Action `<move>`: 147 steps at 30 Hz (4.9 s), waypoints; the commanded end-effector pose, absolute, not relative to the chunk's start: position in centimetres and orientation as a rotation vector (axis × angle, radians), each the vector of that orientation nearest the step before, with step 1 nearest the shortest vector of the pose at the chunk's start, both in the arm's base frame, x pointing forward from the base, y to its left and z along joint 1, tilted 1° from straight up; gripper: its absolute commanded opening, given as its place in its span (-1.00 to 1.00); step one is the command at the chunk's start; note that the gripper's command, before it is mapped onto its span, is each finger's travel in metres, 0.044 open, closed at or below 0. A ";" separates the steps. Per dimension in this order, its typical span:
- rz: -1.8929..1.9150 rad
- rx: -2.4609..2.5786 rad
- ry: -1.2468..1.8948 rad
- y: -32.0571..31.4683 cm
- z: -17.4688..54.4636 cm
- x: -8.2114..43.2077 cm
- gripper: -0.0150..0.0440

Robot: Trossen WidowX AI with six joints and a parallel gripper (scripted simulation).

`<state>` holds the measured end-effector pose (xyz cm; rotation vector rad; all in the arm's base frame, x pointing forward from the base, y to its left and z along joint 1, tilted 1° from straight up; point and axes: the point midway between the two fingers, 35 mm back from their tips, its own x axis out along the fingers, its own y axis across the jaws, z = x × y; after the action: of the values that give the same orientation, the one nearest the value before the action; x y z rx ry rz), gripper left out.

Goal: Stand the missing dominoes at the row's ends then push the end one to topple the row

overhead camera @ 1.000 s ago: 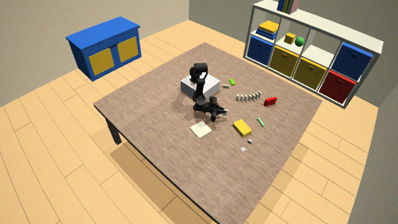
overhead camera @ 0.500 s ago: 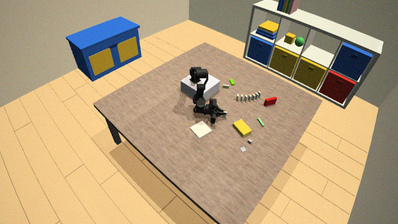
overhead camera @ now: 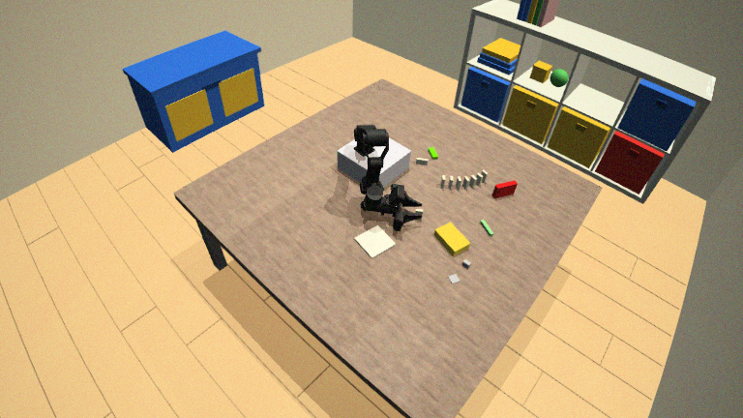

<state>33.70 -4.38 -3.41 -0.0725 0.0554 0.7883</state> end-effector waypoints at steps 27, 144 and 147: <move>0.286 0.581 0.822 -4.5 -1.4 42.4 1.00; 0.548 -0.559 1.455 15.4 11.1 27.0 -0.13; 0.607 -0.620 1.438 16.1 11.0 26.3 -0.13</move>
<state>28.40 13.97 11.13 -0.4211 1.4875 0.4223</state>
